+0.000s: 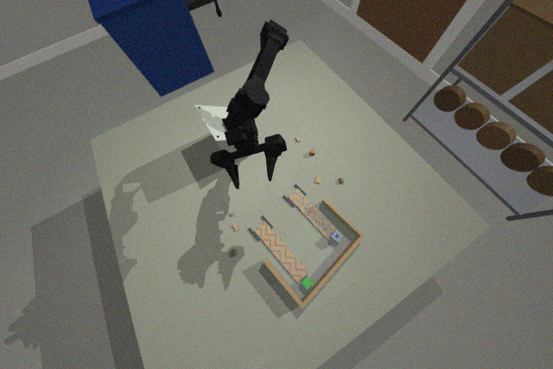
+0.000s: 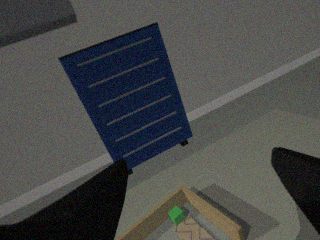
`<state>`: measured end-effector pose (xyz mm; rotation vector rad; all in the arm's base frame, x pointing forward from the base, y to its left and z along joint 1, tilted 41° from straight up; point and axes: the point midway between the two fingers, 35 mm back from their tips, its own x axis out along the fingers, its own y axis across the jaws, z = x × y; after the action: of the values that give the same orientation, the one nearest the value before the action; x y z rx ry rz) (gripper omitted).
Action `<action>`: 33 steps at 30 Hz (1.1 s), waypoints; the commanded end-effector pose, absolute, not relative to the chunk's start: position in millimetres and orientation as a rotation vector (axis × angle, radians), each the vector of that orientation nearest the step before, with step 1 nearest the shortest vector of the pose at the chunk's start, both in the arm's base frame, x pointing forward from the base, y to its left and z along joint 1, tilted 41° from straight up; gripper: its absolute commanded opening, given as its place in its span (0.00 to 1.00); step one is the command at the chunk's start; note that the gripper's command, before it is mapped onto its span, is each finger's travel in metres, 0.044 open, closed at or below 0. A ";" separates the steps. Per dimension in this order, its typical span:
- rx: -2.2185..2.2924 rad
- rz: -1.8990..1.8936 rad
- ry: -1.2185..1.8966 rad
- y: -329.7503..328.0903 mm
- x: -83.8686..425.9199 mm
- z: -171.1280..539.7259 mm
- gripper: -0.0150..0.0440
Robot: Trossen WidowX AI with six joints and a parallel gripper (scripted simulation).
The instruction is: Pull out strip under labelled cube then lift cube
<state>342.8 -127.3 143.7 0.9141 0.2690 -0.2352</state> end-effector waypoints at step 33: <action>0.685 0.342 0.662 3.6 321.5 49.8 0.89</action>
<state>321.1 2.2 50.7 0.6889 0.6546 0.3344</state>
